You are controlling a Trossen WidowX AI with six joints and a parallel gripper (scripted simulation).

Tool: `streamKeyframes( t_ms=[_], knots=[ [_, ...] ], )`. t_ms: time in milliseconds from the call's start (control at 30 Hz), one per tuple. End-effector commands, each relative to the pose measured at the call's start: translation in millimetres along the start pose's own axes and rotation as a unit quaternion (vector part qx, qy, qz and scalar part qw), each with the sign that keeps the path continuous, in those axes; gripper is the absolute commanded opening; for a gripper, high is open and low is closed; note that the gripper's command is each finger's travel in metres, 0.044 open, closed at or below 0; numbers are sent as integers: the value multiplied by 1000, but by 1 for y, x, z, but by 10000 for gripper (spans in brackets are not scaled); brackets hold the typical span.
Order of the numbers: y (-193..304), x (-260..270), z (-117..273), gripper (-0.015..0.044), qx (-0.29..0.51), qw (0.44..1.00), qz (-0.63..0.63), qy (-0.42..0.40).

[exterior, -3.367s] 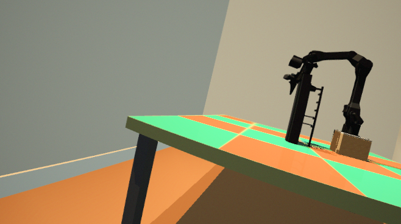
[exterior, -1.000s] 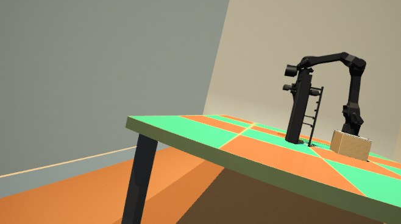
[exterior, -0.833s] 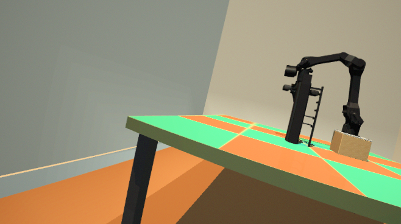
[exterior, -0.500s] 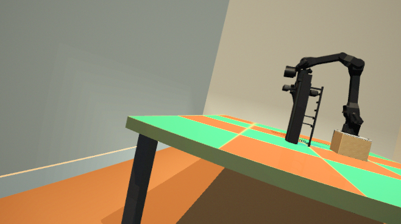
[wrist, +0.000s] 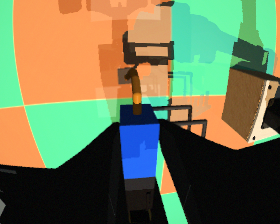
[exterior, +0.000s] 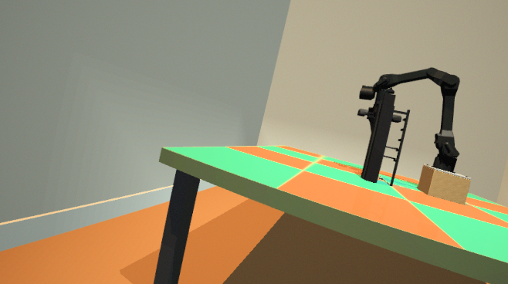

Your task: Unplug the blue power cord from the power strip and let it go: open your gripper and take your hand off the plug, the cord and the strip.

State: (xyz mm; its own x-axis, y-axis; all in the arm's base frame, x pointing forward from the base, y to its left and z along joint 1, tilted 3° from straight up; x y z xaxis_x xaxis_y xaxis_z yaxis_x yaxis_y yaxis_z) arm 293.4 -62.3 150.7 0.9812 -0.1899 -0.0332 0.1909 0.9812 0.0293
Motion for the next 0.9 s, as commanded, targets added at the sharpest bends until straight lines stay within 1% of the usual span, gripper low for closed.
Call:
streamKeyframes(
  t_ms=[0, 400, 533, 667, 867],
  knots=[
    [-5, 2, 2, 26, -2, 1000, -1, -6],
    [0, -1, 0, 341, -1, 1000, -2, -5],
    [-21, 5, 5, 440, -2, 1000, -2, -6],
    [-57, 10, 12, 440, -3, 1000, -2, -6],
    [-59, 10, 13, 440, -3, 1000, -2, -6]
  ],
)
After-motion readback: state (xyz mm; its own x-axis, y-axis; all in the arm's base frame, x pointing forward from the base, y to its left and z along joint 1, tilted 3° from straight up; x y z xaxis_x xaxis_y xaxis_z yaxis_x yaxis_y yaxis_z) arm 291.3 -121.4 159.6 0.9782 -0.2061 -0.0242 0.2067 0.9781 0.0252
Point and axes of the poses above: the point midway between the two fingers, 35 mm back from their tips, its own z axis back along the fingers, its own x axis across the jaws, y = z × x, the point moved 3 cm from there along z, back along the fingers, and after that the axes turned 11 degrees about -z, right-handed, at the moved point
